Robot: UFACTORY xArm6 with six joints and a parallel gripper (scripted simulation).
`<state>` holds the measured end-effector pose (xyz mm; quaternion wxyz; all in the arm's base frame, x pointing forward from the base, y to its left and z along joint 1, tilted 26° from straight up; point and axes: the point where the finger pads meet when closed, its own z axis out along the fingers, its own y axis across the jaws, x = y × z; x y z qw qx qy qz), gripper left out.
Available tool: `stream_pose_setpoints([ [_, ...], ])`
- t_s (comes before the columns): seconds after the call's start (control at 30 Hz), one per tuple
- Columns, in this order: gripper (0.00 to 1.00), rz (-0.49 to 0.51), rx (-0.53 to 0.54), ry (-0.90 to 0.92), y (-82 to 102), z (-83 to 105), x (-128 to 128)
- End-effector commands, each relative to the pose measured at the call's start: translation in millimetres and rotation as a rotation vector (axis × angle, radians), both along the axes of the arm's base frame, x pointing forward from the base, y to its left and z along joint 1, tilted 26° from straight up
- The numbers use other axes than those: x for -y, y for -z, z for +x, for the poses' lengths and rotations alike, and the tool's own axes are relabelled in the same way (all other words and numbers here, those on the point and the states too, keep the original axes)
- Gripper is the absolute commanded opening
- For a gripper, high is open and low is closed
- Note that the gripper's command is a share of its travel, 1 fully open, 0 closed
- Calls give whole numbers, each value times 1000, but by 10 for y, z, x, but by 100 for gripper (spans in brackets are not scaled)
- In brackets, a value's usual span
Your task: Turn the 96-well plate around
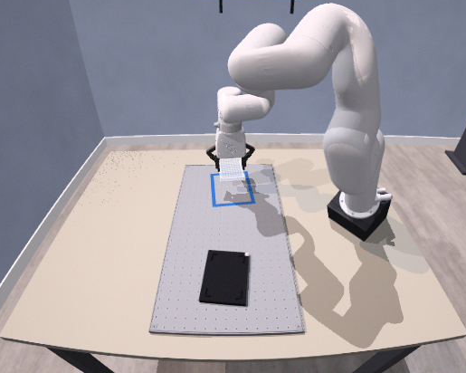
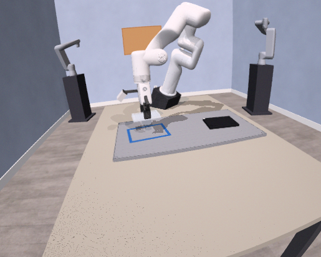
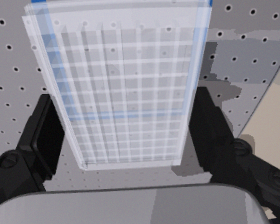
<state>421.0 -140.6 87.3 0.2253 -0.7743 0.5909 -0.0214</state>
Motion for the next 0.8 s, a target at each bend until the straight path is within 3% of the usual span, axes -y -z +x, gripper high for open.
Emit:
stream_pose_setpoints([
  [0.0, 0, -1, 2, 1, -15, 4, 8],
  [0.3, 0, -1, 2, 1, -15, 4, 8],
  [0.77, 0, -121, 131, -358, -141, -66, -366],
])
